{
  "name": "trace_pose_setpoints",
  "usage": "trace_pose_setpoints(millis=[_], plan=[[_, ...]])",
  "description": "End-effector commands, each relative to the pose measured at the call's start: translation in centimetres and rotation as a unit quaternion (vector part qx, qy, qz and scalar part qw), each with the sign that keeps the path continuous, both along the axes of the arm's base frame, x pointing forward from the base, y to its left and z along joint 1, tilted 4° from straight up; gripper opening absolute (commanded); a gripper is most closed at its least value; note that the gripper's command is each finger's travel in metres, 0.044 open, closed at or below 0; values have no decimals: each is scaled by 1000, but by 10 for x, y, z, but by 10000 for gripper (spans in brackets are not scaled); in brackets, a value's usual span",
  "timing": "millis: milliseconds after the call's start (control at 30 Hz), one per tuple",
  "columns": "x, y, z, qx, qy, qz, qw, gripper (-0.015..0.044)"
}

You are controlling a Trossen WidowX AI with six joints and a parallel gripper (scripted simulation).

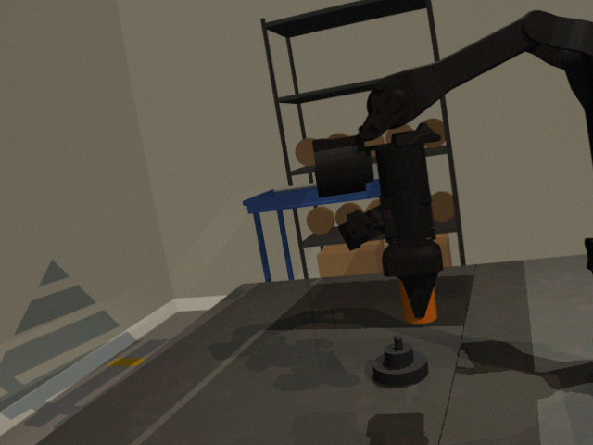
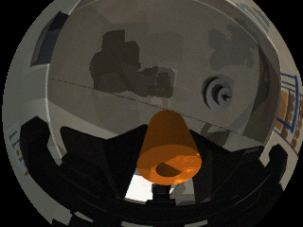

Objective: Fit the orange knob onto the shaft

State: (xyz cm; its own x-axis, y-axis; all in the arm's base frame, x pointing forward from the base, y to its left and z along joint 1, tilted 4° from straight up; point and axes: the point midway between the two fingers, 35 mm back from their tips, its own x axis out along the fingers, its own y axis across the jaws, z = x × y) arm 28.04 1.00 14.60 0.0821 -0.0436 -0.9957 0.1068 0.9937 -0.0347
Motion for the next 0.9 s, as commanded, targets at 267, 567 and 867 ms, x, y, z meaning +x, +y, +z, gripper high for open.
trace_pose_setpoints(millis=[267,567,867], plan=[[10,-24,-5,-4,3,-1,1000,0],[16,-48,-11,-7,1,-1,1000,0],[24,-73,-19,-8,2,-1,1000,0]])
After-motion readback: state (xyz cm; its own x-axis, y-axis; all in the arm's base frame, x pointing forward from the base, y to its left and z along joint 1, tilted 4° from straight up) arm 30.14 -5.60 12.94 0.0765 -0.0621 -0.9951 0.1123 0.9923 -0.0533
